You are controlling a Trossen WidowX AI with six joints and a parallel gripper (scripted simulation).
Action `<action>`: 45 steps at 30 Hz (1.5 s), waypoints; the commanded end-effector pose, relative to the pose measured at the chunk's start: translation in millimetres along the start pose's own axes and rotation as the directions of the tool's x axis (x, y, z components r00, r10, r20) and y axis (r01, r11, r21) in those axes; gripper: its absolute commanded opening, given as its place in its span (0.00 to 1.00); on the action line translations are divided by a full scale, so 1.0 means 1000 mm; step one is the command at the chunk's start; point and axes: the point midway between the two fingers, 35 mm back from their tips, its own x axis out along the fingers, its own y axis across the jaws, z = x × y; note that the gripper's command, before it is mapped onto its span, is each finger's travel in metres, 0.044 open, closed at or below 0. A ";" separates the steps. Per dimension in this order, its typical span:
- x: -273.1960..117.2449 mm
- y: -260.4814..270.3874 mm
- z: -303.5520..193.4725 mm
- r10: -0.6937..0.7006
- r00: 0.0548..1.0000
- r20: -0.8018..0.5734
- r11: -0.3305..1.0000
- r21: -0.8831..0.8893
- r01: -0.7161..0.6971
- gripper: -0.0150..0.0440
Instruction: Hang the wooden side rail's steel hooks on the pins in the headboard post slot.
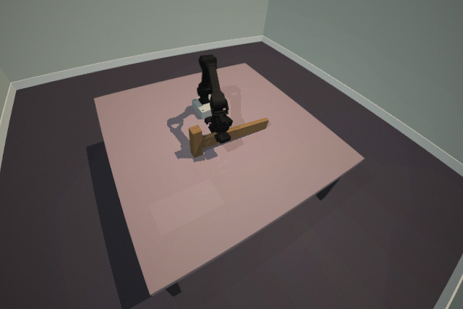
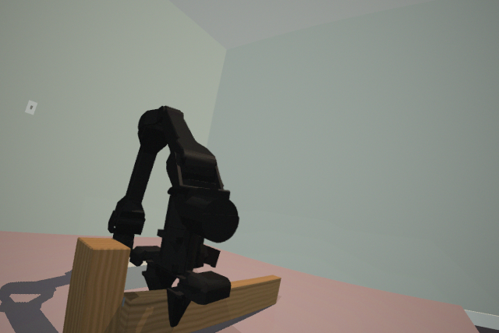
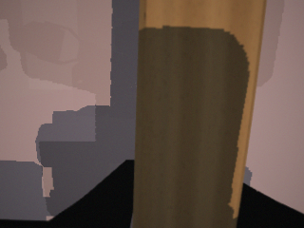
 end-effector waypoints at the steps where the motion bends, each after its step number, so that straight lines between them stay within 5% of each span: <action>1: -0.003 -0.002 -0.002 -0.009 1.000 -0.003 1.000 -0.003 0.009 0.25; 45: -0.001 0.000 -0.006 -0.009 1.000 -0.003 1.000 -0.003 0.009 0.25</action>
